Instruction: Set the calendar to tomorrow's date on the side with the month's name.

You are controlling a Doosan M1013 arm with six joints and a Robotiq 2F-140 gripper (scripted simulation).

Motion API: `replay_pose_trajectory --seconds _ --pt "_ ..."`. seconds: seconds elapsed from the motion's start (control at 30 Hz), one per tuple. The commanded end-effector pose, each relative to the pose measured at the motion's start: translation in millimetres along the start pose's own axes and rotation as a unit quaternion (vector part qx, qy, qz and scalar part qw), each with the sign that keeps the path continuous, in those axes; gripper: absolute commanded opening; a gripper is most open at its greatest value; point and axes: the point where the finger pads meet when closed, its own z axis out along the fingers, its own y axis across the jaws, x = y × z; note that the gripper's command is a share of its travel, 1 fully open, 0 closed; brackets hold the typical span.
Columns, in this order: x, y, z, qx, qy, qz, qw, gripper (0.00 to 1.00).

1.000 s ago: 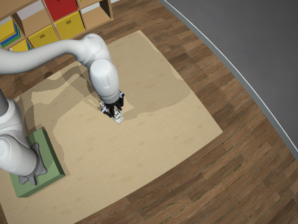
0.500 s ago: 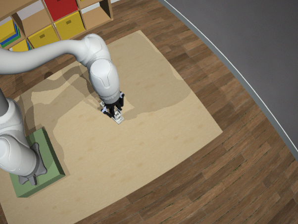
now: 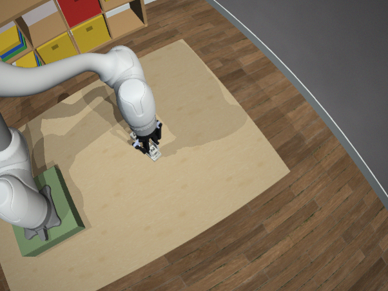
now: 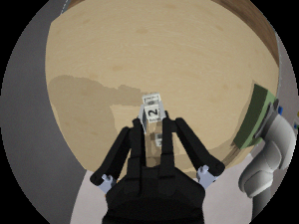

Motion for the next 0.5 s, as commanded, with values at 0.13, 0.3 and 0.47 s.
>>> replay_pose_trajectory --seconds 0.13,0.3,0.47 --pt "0.0 0.0 5.9 0.0 0.0 0.0 1.0 0.16" --pt "0.0 0.0 8.3 0.0 0.0 0.0 1.0 0.16" --pt "0.0 0.0 11.2 0.0 0.0 0.0 1.0 0.16"
